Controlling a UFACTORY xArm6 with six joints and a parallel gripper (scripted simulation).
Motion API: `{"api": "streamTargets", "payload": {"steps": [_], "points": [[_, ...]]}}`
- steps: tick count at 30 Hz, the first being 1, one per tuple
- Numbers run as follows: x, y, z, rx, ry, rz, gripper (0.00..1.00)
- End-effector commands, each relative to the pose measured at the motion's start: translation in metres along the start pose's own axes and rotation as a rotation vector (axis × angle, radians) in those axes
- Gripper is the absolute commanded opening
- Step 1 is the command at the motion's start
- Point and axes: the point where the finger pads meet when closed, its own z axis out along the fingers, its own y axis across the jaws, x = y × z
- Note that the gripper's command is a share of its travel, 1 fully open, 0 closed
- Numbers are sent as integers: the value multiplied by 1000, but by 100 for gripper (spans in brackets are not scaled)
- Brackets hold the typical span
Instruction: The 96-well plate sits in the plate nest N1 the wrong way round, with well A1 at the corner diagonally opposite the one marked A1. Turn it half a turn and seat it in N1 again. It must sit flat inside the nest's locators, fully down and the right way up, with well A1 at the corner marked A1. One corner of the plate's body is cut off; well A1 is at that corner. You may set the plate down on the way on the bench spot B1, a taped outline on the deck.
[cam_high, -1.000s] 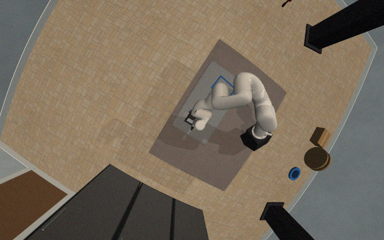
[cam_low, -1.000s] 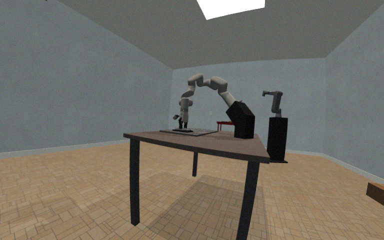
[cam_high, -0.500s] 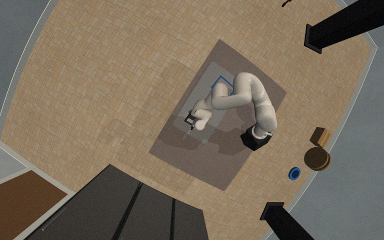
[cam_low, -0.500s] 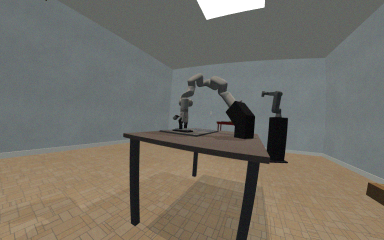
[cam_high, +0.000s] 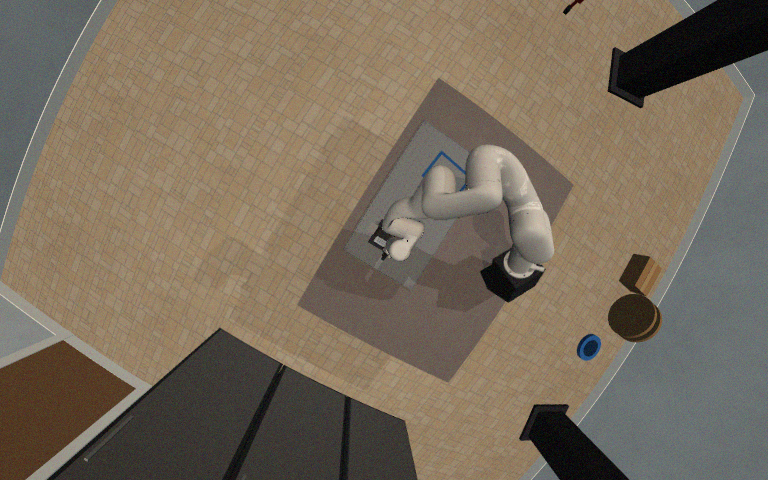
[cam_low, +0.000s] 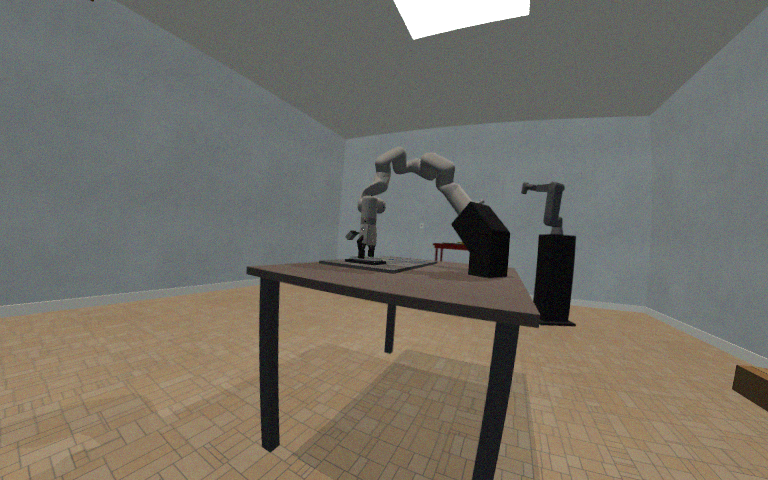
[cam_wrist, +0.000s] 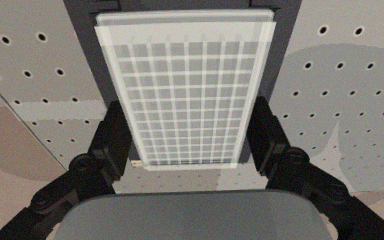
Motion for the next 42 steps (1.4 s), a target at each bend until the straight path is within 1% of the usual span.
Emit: {"api": "streamTargets", "payload": {"steps": [1,35,39,41,42], "points": [[1,-1,0,2,2,0,100],[1,-1,0,2,2,0,100],[1,-1,-10,2,2,0,100],[1,-1,-10,2,2,0,100],[1,-1,-13,2,2,0,100]]}}
